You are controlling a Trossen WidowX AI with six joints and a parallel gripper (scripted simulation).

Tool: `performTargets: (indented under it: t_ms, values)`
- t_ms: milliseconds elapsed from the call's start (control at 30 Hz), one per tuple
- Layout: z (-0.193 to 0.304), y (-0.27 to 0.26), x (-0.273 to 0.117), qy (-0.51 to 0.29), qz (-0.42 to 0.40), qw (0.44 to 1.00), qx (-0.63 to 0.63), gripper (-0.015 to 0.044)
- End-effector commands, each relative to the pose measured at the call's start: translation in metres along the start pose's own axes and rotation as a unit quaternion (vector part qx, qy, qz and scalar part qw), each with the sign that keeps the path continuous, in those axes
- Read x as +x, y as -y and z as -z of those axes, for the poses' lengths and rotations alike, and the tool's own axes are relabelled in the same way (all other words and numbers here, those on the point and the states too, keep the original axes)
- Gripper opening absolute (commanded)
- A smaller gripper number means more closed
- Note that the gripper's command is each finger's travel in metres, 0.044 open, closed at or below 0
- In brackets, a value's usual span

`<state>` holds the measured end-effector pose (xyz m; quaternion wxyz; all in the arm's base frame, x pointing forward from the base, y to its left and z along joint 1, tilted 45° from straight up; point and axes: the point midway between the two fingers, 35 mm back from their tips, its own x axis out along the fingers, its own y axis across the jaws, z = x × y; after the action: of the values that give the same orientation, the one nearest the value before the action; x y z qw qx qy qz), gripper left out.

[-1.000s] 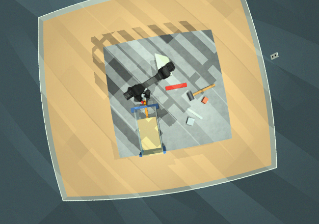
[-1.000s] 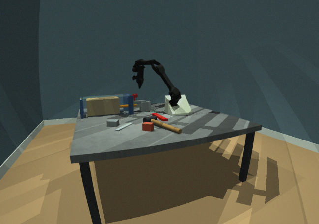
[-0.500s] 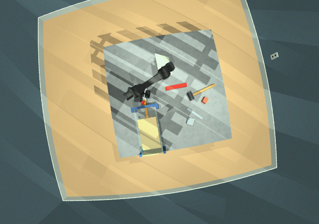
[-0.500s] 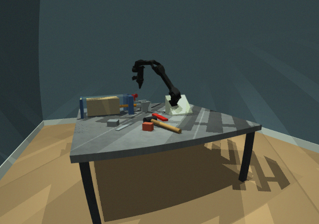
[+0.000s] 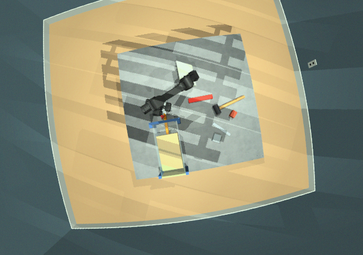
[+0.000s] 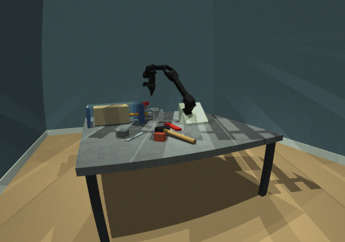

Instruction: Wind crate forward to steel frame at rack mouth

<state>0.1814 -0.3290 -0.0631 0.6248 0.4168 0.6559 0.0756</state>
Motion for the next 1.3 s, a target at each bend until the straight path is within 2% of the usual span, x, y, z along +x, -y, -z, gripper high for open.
performTargets:
  t_ms: [0,1000,1100,1267]
  values:
    - [0.0,0.001,0.002,-0.005,-0.005,1.0,0.005,0.0]
    - [0.002,-0.001,0.001,-0.005,-0.005,1.0,0.005,0.0]
    - [-0.008,0.001,0.004,0.023,0.011,0.999,0.035,0.0079]
    - [-0.036,0.0,0.015,0.122,0.039,0.981,0.143,0.021]
